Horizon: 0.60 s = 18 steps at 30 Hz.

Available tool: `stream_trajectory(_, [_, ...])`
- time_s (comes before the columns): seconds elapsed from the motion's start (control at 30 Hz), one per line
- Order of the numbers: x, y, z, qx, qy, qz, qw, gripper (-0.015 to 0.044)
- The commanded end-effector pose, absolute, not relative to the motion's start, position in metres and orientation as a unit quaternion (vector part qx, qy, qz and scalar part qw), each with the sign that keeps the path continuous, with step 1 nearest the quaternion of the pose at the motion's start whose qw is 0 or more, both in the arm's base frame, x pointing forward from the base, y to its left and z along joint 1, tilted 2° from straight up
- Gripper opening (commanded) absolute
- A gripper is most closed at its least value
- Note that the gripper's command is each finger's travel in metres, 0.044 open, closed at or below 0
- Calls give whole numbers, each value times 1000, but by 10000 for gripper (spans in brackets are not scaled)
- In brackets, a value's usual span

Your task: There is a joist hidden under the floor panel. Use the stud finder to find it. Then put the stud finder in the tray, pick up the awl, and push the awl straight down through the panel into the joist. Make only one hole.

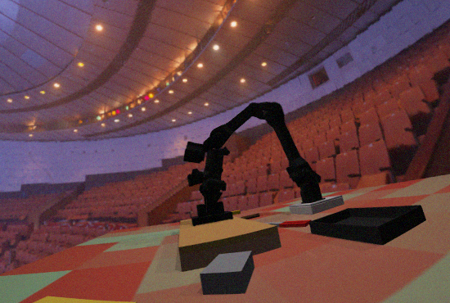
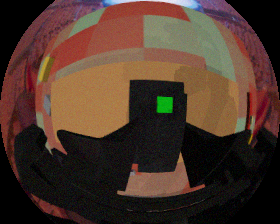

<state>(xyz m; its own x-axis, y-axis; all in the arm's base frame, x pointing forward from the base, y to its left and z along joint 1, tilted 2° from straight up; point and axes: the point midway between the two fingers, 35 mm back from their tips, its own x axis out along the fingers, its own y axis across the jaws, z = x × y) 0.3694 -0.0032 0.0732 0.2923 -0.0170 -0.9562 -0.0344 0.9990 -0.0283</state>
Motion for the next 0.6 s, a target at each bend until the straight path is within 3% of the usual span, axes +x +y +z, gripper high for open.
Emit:
stream_trajectory(0.0, [369,9,73,-20,595,9,804,0])
stream_trajectory(0.57, [367,44,72,-19,595,11,804,0])
